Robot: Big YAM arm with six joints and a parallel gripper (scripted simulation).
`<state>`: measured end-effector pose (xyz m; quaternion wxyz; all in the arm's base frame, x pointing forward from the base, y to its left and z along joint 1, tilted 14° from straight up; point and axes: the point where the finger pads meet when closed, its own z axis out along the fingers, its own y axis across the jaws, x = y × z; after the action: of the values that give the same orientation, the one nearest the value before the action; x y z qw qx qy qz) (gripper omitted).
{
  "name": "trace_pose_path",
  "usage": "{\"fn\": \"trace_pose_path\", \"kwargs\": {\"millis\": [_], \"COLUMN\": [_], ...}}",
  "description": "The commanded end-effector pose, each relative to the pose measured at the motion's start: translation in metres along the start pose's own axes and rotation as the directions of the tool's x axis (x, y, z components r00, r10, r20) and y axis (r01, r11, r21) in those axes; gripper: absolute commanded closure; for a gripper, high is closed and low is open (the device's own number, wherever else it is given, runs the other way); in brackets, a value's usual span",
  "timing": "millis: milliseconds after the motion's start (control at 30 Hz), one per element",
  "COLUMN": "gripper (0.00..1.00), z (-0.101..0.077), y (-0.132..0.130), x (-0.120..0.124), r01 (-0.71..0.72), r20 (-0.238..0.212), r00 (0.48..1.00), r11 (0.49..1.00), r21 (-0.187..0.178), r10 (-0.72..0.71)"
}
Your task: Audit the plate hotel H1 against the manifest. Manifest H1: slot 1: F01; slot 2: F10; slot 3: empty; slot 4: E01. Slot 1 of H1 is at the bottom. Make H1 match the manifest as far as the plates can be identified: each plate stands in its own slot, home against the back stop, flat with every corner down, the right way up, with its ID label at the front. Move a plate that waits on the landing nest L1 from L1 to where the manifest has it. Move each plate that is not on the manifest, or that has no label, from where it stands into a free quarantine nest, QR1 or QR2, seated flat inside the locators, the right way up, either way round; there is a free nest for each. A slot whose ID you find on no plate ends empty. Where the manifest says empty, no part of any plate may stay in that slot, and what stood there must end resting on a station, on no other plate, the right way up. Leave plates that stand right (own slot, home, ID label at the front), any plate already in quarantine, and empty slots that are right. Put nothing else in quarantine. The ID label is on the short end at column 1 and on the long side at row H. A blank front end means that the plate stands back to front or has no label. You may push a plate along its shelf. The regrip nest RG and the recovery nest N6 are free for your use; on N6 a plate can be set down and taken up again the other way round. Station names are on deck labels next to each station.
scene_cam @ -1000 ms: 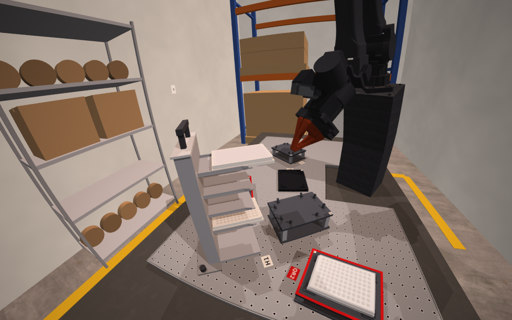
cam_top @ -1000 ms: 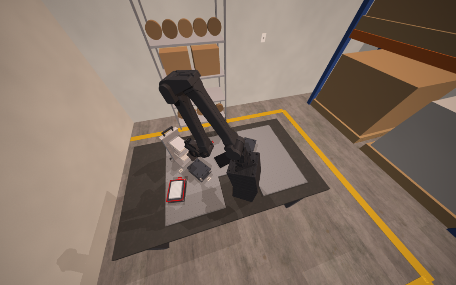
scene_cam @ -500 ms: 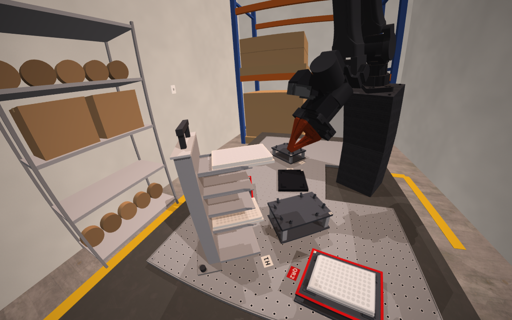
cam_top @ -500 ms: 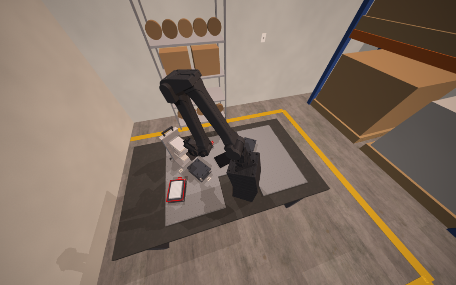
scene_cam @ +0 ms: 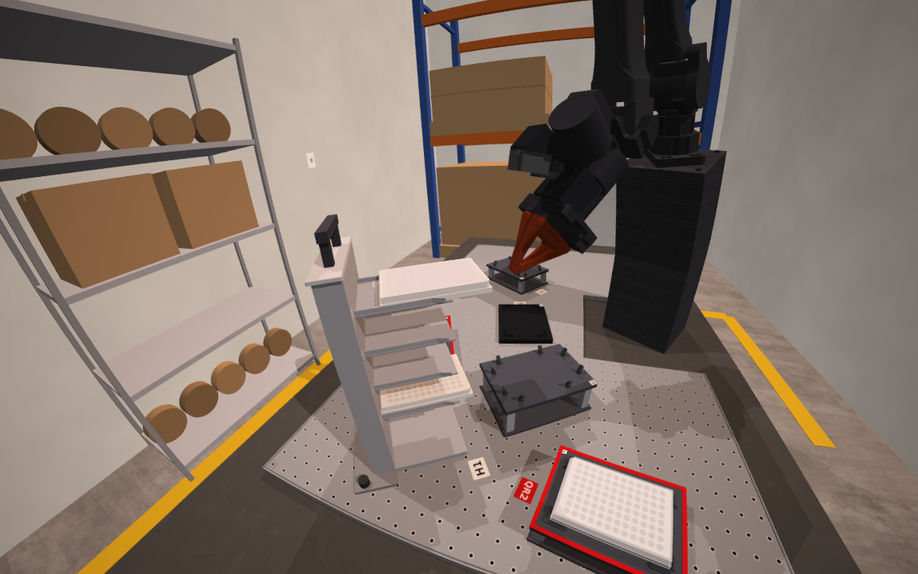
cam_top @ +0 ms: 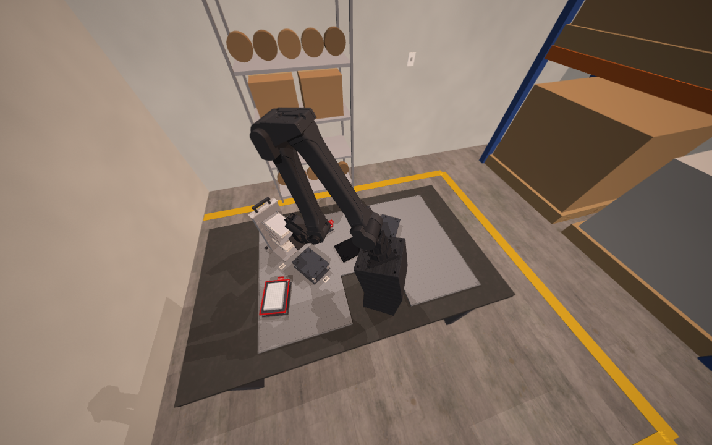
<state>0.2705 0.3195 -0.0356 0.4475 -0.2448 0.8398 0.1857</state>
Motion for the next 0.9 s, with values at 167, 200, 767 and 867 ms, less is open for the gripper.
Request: {"fn": "trace_pose_path", "kwargs": {"millis": [167,200,767,867], "gripper": [1.0,1.0,1.0,1.0], "z": [0.004,0.003,0.011,0.013], "y": [-0.004,-0.004,-0.004,-0.004], "x": [-0.012,-0.014,-0.02,-0.022], "r01": [0.003,0.001,0.002,0.003], "r20": [0.017,0.025,0.022,0.018], "r00": [1.0,1.0,1.0,1.0], "r11": [1.0,1.0,1.0,1.0], "r21": [0.007,0.005,0.007,0.007], "r10": [-0.003,-0.001,-0.002,-0.003]}}
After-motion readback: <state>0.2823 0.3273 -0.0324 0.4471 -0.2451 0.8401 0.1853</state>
